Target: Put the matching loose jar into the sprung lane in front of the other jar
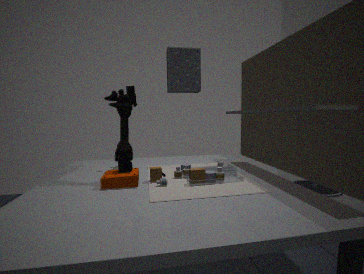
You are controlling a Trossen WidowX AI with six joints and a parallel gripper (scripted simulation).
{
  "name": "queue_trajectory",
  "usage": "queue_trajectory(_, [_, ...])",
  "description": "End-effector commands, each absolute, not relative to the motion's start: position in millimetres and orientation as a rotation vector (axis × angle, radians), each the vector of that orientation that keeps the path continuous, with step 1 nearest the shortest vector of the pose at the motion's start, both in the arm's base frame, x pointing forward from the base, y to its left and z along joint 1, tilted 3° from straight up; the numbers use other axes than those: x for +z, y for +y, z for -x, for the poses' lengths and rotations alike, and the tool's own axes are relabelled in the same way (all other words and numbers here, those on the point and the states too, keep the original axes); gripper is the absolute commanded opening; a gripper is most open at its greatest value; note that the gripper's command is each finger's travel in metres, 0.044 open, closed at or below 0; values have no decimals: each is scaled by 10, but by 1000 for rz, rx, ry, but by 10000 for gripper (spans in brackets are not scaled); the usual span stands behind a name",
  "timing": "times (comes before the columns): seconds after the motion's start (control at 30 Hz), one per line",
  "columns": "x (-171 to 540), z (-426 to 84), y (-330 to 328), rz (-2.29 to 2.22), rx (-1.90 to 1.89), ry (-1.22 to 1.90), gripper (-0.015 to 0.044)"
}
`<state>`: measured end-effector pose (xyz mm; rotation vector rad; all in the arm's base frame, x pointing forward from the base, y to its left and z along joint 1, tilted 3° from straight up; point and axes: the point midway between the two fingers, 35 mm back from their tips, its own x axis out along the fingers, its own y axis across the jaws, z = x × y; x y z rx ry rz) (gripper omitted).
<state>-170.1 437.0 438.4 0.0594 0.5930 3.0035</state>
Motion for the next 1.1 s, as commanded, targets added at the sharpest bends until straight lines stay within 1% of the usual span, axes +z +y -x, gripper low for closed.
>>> queue_trajectory(0.0, [4378,1681,4383,-62,2994,596,426])
queue_trajectory(0.03, [4358,1621,4423,-70,2966,604,440])
queue_trajectory(0.3, [3969,547,4892,-148,2520,709,440])
queue_trajectory(0.53, [3505,-526,4982,-162,2120,782,440])
queue_trajectory(0.67, [3209,-1140,4869,-155,1892,826,440])
queue_trajectory(0.87, [2783,-1954,4499,-150,1567,900,440])
queue_trajectory(1.07, [2273,-2652,3897,-116,1239,998,440])
